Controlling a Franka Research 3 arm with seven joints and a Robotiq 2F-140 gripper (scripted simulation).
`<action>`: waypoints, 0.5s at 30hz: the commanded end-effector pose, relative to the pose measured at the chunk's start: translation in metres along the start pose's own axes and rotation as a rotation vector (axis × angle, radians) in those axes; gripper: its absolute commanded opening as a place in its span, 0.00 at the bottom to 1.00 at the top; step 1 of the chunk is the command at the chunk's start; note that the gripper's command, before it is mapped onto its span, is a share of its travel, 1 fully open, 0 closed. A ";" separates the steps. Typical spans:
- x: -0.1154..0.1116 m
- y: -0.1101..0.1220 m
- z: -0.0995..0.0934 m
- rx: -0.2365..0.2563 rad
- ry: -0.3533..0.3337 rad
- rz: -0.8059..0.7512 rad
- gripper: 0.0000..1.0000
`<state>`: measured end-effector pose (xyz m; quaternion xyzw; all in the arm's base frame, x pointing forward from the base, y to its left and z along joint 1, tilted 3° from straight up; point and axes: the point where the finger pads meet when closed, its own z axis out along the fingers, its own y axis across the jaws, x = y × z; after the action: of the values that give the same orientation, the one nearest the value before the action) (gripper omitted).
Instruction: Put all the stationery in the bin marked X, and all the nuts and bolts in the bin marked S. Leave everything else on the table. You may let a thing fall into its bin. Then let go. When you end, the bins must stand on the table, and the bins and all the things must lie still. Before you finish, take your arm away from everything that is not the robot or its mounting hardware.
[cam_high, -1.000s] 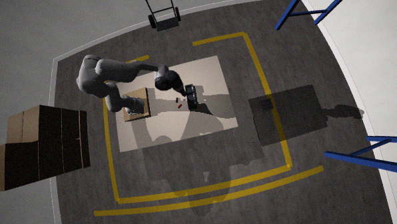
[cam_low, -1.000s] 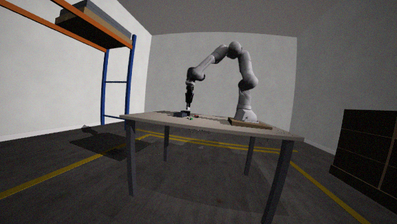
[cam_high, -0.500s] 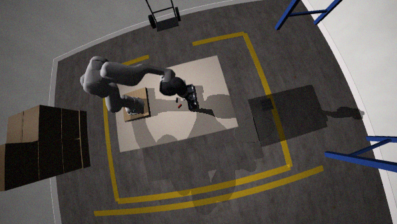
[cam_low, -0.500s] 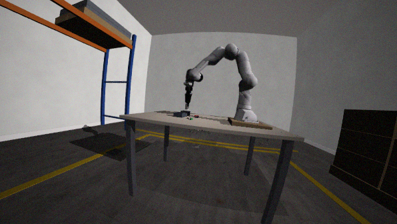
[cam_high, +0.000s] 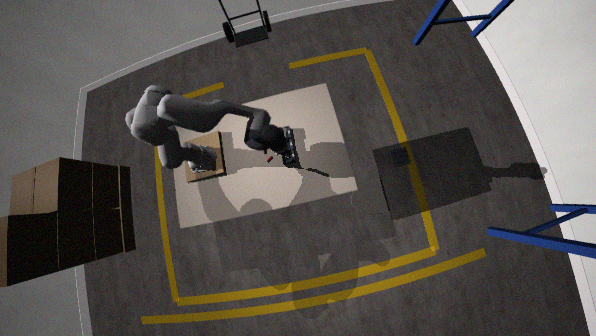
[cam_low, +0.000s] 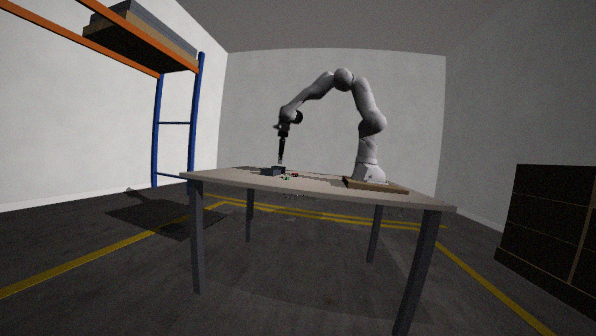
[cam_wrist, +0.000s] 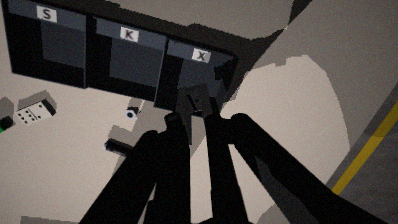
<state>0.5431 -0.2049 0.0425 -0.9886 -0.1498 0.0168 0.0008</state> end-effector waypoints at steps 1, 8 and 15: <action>0.000 -0.001 0.000 0.001 -0.005 0.157 0.06; 0.000 -0.001 0.000 0.004 -0.003 0.255 0.06; 0.000 -0.001 0.000 0.006 0.000 0.381 0.06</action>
<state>0.5430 -0.2039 0.0424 -0.9994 -0.0300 0.0151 0.0030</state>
